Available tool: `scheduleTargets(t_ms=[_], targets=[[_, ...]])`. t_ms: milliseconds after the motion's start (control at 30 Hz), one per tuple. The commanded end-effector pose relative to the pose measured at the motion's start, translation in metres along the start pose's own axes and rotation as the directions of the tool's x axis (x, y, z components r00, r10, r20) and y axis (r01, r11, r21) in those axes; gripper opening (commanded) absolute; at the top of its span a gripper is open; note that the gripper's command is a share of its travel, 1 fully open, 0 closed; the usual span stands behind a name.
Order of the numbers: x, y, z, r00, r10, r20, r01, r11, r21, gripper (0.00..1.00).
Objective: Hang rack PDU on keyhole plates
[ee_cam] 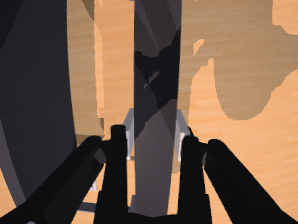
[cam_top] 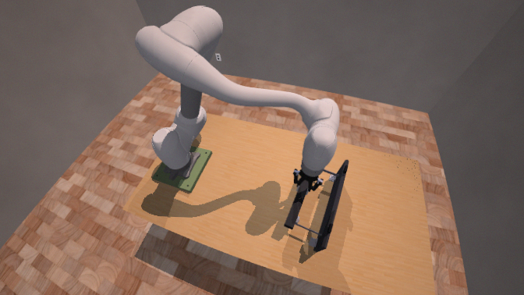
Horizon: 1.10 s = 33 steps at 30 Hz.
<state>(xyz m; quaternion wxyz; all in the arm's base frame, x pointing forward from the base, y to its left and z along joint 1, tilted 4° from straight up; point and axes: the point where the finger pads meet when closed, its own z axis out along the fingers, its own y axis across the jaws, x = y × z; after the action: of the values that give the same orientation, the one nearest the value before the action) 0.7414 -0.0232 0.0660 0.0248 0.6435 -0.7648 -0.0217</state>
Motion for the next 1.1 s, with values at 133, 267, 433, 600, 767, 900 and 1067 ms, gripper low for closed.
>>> scheduleTargets(t_ms=[133, 267, 433, 600, 767, 900, 1067], targets=[[0.000, 0.000, 0.000, 1.000, 0.000, 0.000, 0.000, 1.000, 0.000, 0.00], [0.000, 0.000, 0.001, 1.000, 0.000, 0.000, 0.000, 1.000, 0.000, 0.00], [0.000, 0.000, 0.002, 1.000, 0.000, 0.000, 0.000, 1.000, 0.000, 0.00], [0.000, 0.000, 0.005, 1.000, 0.000, 0.000, 0.000, 1.000, 0.000, 0.00], [0.000, 0.000, 0.007, 1.000, 0.000, 0.000, 0.000, 1.000, 0.000, 0.00], [0.000, 0.000, 0.009, 1.000, 0.000, 0.000, 0.000, 1.000, 0.000, 0.00], [0.000, 0.000, 0.012, 1.000, 0.000, 0.000, 0.000, 1.000, 0.000, 0.00]])
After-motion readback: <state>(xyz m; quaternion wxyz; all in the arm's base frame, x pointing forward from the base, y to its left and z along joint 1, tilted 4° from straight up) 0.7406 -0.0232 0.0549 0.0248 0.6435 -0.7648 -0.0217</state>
